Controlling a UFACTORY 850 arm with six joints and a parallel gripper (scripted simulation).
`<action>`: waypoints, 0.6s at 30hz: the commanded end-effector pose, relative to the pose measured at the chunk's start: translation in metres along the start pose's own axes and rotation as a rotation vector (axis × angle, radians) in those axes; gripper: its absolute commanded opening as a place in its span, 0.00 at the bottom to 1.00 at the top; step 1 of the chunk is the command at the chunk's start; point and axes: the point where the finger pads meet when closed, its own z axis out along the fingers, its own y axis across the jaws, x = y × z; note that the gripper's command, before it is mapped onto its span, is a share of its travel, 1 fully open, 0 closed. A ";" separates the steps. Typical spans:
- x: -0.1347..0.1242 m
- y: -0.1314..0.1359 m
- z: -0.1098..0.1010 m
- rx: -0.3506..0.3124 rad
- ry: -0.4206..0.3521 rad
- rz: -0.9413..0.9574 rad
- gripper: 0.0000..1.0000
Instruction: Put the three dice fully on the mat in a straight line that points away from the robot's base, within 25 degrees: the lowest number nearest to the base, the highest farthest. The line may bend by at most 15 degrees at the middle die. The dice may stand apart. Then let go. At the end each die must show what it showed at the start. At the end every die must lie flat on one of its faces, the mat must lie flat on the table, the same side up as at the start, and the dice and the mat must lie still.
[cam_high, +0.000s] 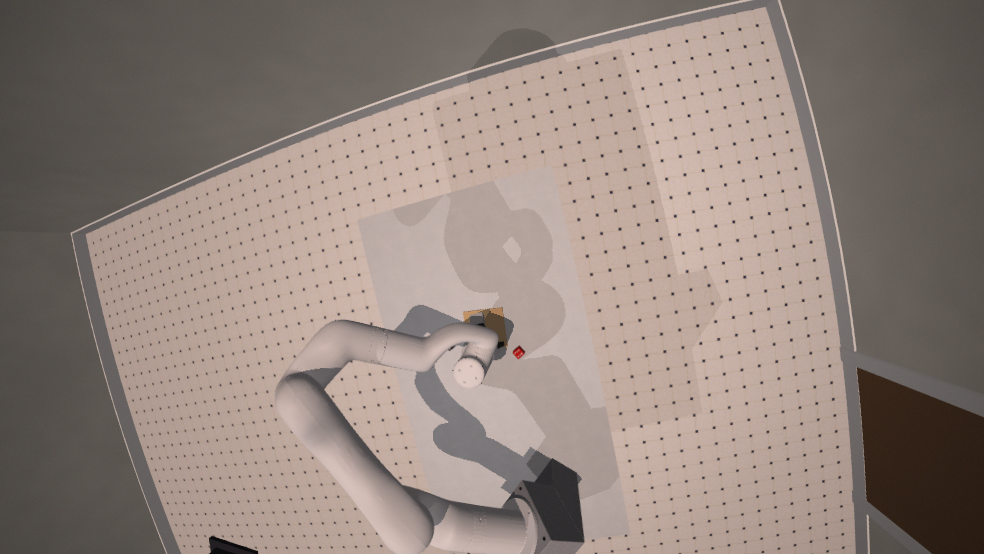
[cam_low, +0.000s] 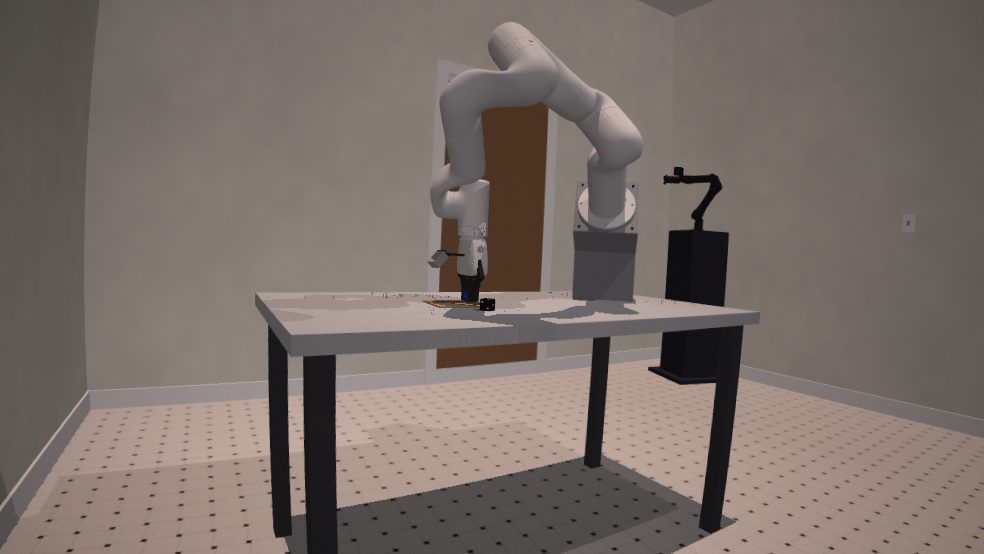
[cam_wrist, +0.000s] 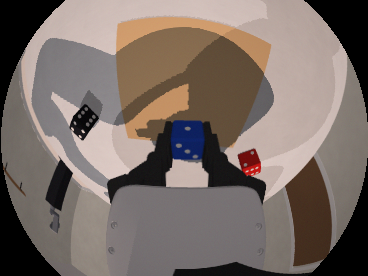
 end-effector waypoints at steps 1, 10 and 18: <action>0.000 0.000 0.001 0.000 0.001 0.000 0.27; 0.000 0.000 0.002 0.000 0.001 0.000 0.27; 0.000 0.000 0.002 0.000 0.001 0.000 0.27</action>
